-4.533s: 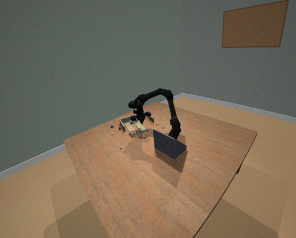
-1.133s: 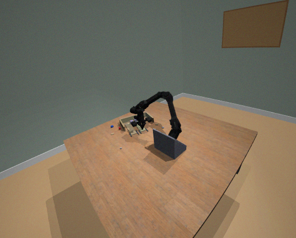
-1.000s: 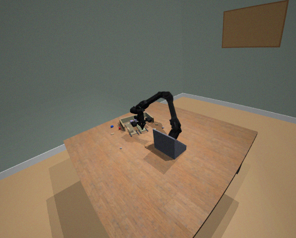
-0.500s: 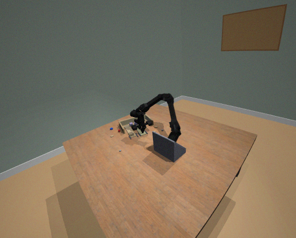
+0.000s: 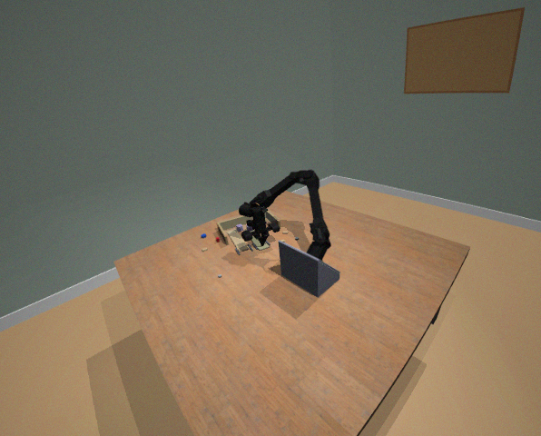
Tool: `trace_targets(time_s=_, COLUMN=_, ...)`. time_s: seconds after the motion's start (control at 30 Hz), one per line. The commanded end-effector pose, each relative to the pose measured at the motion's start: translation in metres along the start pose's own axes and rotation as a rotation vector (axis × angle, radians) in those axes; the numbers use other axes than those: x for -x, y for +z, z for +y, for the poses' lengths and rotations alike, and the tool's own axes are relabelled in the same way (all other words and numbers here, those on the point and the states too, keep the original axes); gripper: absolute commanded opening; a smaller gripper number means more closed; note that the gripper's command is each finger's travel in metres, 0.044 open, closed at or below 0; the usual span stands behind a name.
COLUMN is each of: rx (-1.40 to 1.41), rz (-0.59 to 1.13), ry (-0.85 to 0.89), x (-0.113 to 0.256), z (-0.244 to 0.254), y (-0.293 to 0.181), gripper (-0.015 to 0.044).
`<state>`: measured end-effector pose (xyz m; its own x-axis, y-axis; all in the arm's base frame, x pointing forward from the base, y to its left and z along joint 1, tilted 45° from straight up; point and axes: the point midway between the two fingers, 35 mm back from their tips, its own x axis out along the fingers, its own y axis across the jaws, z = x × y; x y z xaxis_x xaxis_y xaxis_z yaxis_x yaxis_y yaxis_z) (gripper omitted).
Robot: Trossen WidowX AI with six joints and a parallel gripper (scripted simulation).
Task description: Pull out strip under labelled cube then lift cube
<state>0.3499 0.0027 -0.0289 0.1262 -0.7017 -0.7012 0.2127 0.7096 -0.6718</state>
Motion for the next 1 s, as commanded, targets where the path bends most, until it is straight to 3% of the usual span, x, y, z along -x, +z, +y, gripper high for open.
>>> trace_targets(time_s=0.0, rx=0.000, rz=0.019, ry=-0.002, x=-0.005, z=-0.001, y=-0.013, gripper=0.0000)
trace_targets(time_s=0.97, rx=0.002, rz=0.020, ry=-0.002, x=-0.004, z=-0.001, y=-0.057, gripper=0.0000)
